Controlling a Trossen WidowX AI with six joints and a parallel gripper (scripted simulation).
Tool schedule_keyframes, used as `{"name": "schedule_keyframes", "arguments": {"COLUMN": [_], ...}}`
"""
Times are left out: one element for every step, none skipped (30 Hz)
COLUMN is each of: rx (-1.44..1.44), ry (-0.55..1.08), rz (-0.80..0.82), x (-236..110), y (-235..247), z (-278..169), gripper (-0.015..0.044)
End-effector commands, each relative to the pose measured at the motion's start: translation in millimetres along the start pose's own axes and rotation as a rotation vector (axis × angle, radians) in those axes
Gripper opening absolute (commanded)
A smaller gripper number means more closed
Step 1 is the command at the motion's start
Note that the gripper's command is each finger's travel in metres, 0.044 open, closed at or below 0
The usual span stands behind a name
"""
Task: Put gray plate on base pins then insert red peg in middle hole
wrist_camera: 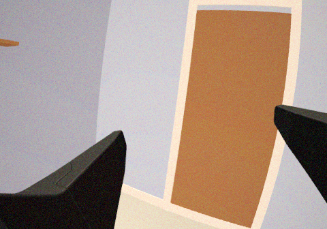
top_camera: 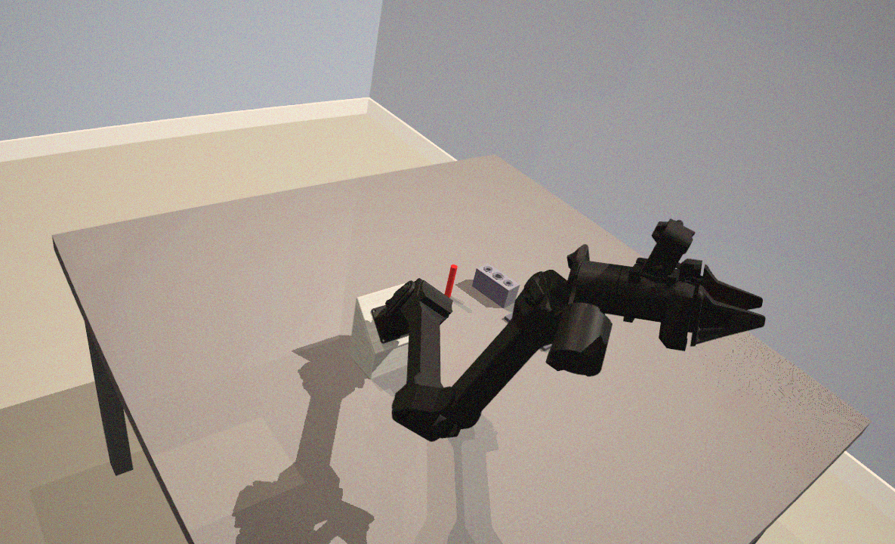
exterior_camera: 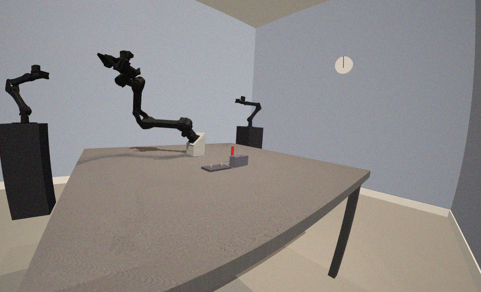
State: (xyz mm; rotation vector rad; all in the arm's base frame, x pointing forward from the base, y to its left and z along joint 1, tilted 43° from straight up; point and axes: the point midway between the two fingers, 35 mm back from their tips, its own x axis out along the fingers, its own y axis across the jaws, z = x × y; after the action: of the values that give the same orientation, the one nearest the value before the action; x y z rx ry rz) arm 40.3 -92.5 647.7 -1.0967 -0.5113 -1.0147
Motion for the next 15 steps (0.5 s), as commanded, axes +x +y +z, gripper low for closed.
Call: {"name": "schedule_keyframes", "arguments": {"rx": [0.000,0.004,0.016,0.036,0.062,0.086,0.111,0.135,0.159,0.182,0.206,0.215,0.231,0.251,0.274], "ry": [0.000,-0.007,-0.026,-0.059,-0.082,-0.101,-0.118,-0.132,-0.146,-0.158,-0.168,-0.175,-0.181,-0.186,-0.191], "rz": [0.000,0.000,0.000,0.002,0.023,0.047,0.073,0.101,0.129,0.157,0.187,0.212,0.241,0.271,0.302], "x": [0,0,0,-1,0,1,1,2,2,2,1,-1,-3,-4,-5], "y": [0,1,6,13,22,31,40,50,60,69,79,94,107,118,128], "z": [0,2,9,20,30,40,49,58,67,75,84,92,100,107,114], "gripper": [0.0426,0.0440,0.0440,0.0440,0.0440,0.0440,0.0440,0.0440,0.0440,0.0440,0.0440,0.0440,0.0440,0.0440,0.0440]}}
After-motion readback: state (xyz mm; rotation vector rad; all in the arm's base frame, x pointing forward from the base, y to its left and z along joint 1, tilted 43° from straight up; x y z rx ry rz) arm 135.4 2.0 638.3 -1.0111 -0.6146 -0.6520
